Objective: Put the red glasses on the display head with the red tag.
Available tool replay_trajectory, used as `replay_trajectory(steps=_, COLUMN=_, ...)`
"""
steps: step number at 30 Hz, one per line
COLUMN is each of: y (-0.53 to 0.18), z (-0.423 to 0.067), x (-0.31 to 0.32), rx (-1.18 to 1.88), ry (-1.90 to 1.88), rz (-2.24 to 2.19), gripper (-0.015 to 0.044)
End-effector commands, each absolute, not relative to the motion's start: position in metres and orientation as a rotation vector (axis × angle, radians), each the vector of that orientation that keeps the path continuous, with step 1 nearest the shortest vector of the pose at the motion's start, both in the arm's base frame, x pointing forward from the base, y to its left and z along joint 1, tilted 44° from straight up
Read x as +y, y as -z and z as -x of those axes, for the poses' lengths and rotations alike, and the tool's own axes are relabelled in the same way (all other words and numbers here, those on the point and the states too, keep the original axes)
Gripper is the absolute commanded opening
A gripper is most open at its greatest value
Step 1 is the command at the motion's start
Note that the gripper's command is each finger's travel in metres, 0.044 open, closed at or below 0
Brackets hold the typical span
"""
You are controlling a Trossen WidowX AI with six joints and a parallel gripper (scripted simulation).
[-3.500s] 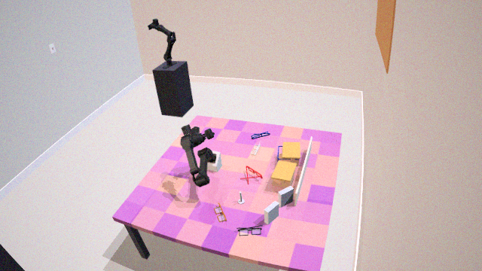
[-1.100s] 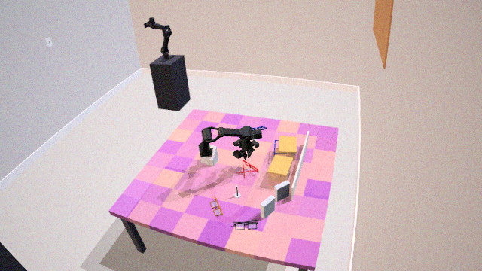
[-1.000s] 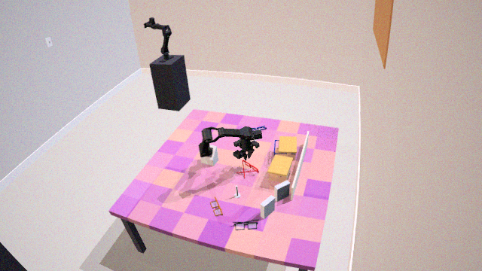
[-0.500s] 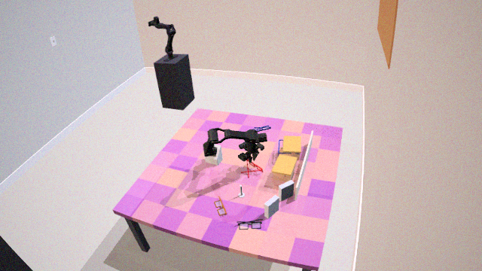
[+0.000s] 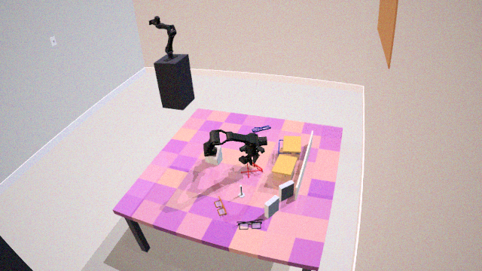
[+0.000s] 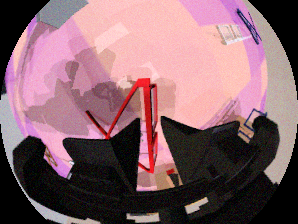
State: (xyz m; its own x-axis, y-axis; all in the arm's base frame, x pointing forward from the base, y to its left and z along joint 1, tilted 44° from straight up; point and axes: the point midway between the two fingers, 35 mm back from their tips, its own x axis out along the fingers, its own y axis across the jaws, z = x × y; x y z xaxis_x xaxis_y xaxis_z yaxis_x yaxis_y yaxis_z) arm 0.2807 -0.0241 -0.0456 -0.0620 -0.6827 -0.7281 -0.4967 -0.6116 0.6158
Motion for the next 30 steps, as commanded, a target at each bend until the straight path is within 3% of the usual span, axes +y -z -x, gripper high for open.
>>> replay_trajectory(steps=1, y=0.0507, z=-0.2787, x=-0.0290, rx=-1.293, ry=1.753, rz=-2.018, gripper=0.0120)
replay_trajectory(steps=14, y=0.0478, z=-0.2762, x=-0.0323, rx=-1.293, ry=1.753, rz=-2.018, gripper=0.0120)
replay_trajectory(steps=30, y=0.0500, z=-0.2765, x=-0.0305, rx=-1.298, ry=1.759, rz=-2.018, gripper=0.0013)
